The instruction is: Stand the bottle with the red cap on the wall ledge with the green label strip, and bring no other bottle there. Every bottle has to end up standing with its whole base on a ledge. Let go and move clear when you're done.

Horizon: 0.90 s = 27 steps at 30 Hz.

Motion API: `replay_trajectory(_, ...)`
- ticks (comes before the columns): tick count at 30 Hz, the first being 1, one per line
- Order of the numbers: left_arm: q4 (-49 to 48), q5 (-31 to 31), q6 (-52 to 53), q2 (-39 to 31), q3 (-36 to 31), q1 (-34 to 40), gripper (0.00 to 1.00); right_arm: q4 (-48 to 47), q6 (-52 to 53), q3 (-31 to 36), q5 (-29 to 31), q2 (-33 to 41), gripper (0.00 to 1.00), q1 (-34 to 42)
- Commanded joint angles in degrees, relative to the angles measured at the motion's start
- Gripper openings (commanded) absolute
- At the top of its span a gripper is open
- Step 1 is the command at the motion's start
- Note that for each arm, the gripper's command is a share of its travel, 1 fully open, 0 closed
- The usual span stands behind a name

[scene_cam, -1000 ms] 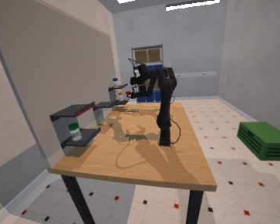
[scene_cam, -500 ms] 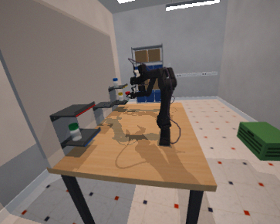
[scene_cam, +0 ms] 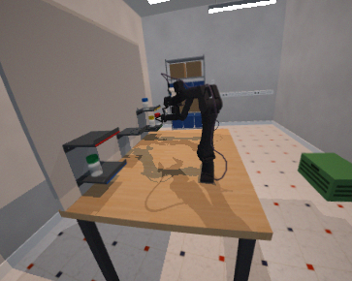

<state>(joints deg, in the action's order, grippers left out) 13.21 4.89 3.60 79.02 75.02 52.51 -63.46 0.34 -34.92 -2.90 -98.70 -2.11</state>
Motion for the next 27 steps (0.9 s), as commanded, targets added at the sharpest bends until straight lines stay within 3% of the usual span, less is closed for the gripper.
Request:
replay_trajectory(1, -0.69, -0.16, 0.15, -0.73, 0.47, 0.13, 0.89, -1.5, -0.32, -4.71, 0.5, -2.83, 0.52, -0.23)
replay_trajectory(12, -0.69, -0.16, 0.15, -0.73, 0.47, 0.13, 0.89, -1.06, -0.34, -11.32, 0.42, -7.76, 0.52, -0.13)
replay_trajectory(27, -0.69, -0.16, 0.15, -0.73, 0.47, 0.13, 0.89, -1.04, -0.51, -11.49, 0.96, -8.0, 0.52, -0.1)
